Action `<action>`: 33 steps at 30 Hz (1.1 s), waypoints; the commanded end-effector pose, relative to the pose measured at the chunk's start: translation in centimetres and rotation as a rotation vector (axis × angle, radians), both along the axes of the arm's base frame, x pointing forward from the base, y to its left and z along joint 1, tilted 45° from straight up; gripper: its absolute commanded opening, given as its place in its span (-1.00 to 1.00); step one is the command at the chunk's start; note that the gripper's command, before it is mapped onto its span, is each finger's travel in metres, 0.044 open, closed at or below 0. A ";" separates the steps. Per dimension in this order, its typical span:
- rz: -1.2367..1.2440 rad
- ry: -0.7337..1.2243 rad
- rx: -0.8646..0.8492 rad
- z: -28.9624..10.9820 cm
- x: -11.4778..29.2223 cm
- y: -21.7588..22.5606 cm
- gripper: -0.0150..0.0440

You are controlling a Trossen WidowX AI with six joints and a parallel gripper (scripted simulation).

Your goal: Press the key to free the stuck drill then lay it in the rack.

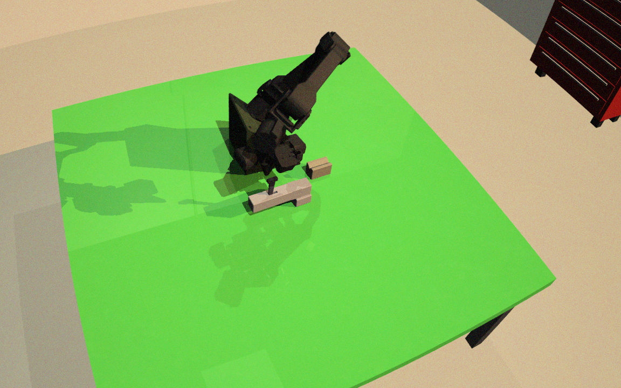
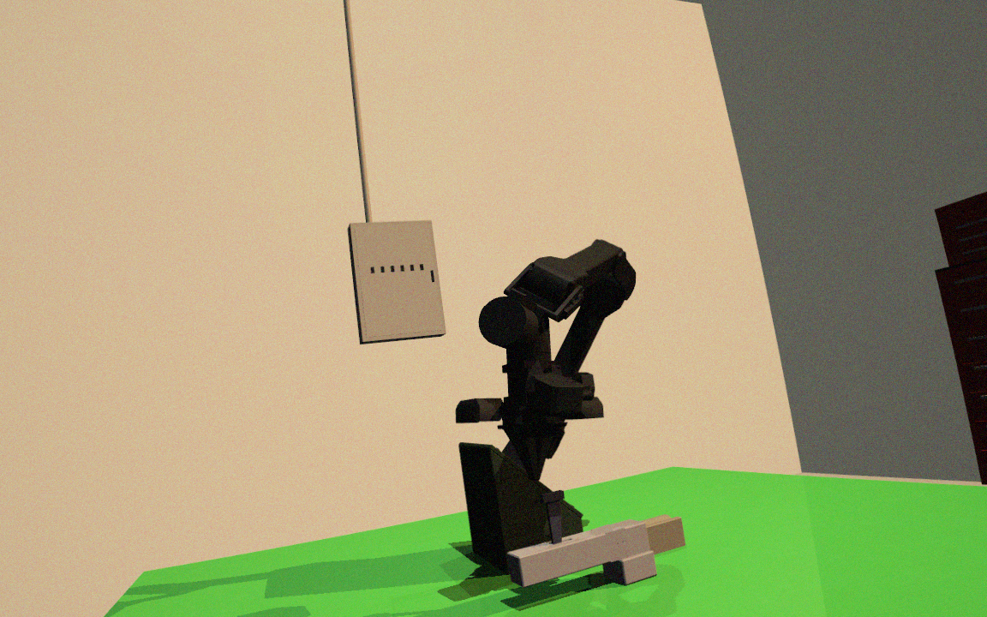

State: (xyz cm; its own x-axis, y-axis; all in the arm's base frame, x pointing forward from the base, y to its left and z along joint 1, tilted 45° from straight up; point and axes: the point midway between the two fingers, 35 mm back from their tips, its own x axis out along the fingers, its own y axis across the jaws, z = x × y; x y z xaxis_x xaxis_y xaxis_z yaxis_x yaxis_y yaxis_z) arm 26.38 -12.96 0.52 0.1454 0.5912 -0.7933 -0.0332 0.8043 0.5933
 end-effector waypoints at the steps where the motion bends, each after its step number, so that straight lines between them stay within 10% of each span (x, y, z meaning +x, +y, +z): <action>1: -0.047 0.048 0.127 0.4 0.5 1.5 -0.49; 33: -0.047 0.047 0.127 -1.1 0.9 2.8 -0.49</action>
